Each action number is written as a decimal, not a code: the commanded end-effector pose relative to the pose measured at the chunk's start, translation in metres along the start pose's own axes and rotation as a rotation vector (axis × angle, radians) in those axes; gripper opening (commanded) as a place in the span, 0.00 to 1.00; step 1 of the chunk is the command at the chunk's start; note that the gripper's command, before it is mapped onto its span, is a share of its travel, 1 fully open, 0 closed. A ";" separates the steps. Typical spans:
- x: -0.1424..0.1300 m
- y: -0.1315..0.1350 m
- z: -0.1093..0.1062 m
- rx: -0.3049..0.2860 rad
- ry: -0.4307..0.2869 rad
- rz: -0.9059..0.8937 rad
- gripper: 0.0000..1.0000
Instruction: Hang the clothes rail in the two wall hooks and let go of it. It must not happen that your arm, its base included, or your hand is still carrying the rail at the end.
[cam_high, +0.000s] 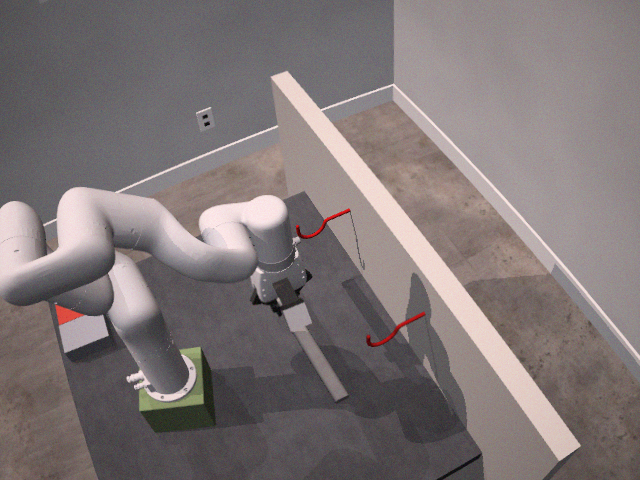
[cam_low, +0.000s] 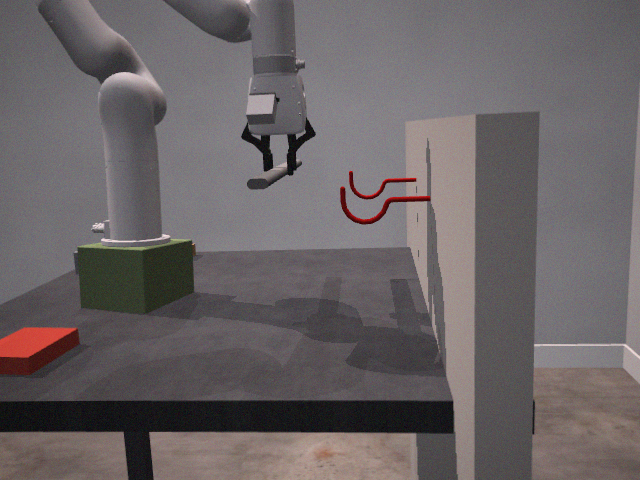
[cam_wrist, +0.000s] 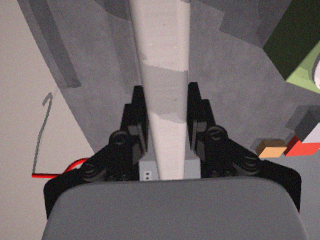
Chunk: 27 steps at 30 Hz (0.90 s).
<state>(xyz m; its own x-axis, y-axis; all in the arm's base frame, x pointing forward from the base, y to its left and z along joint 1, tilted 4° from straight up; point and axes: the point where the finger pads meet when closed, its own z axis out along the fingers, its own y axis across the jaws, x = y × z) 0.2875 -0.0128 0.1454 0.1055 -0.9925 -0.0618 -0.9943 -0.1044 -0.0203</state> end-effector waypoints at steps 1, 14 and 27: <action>0.000 -0.001 -0.009 0.004 0.001 0.000 0.00; 0.000 -0.001 -0.028 0.004 0.001 0.000 0.00; 0.000 -0.001 -0.049 0.004 0.001 0.000 0.00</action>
<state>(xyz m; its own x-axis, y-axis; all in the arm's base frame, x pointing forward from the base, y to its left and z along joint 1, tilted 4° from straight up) 0.2870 -0.0154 0.1862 0.1055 -0.9925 -0.0617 -0.9943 -0.1044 -0.0209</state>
